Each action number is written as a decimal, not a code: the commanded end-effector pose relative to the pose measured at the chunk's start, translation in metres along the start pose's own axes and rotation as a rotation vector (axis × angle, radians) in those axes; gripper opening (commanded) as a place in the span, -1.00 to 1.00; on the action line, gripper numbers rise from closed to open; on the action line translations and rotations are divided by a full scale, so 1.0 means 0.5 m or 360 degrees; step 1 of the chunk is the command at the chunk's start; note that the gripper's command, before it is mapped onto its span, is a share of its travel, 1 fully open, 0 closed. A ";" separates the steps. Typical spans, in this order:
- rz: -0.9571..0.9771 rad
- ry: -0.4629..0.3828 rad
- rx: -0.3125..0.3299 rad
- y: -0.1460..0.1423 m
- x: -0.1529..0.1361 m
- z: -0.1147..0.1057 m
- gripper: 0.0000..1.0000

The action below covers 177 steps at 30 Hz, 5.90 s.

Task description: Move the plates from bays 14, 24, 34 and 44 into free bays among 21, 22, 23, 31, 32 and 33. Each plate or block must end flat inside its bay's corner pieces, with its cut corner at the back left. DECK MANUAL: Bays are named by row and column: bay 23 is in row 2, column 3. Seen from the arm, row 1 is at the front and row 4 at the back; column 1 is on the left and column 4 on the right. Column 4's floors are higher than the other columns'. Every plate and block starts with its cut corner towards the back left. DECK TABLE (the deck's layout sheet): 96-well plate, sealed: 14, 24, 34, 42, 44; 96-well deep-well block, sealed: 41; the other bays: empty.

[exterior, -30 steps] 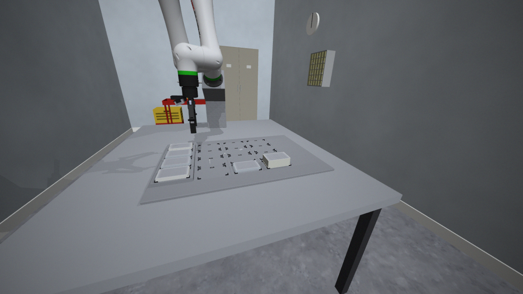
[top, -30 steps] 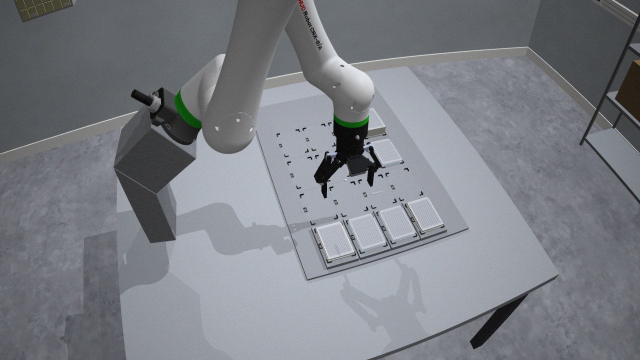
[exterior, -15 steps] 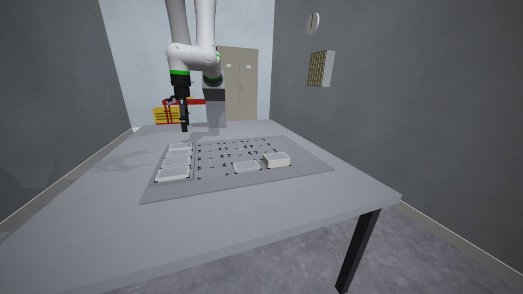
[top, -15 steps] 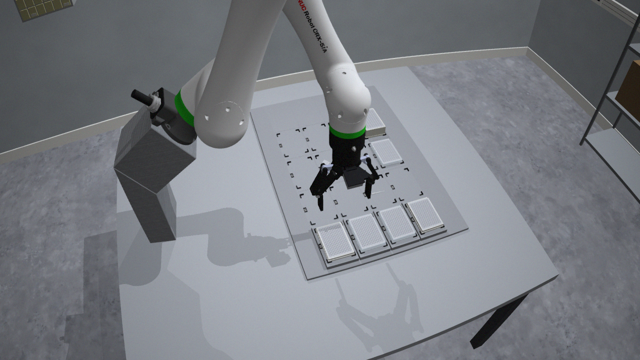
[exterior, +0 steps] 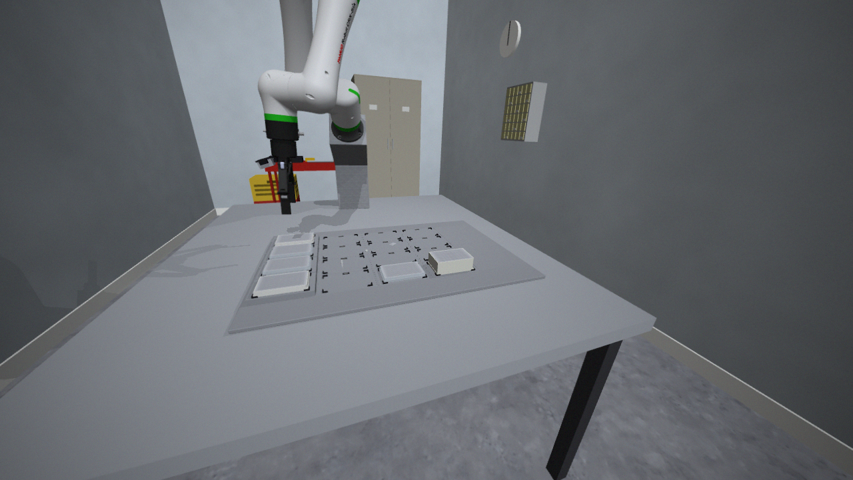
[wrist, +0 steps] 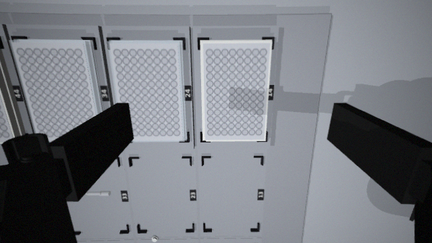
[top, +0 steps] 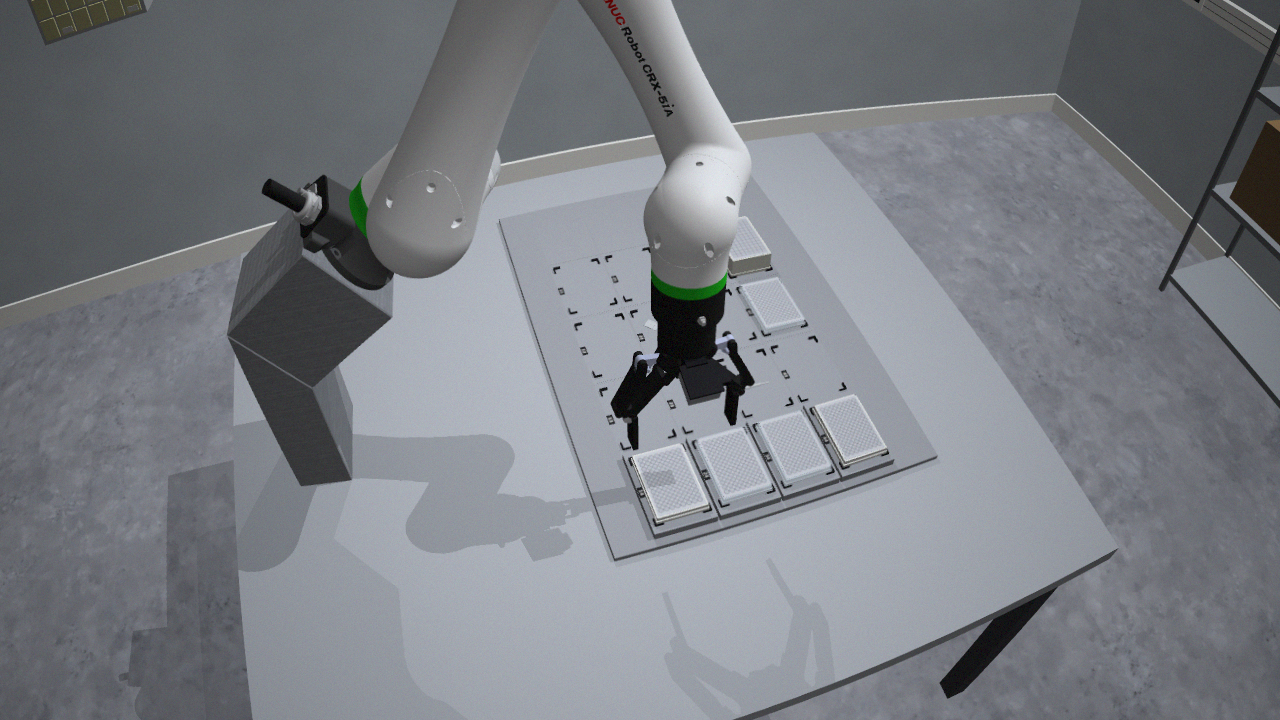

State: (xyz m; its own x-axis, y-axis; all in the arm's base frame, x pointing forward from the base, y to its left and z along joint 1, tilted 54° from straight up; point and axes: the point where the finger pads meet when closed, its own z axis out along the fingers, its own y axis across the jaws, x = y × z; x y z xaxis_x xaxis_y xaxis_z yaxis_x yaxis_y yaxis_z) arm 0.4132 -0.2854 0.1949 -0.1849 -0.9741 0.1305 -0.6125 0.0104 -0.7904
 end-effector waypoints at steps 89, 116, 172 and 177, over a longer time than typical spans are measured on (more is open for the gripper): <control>-0.0007 -0.0105 0.0028 -0.109 0.089 0.001 1.00; -0.0007 -0.0105 0.0028 -0.163 0.089 0.000 1.00; -0.0006 -0.0105 0.0029 -0.162 -0.111 0.004 1.00; -0.0006 -0.0105 0.0028 -0.162 -0.151 0.005 1.00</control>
State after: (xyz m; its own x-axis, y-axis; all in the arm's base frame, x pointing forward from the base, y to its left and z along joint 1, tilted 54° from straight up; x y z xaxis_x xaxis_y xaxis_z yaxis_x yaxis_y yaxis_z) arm 0.4768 -0.2246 0.2491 -0.1077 -0.9909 0.0803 -0.5949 -0.0005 -0.8038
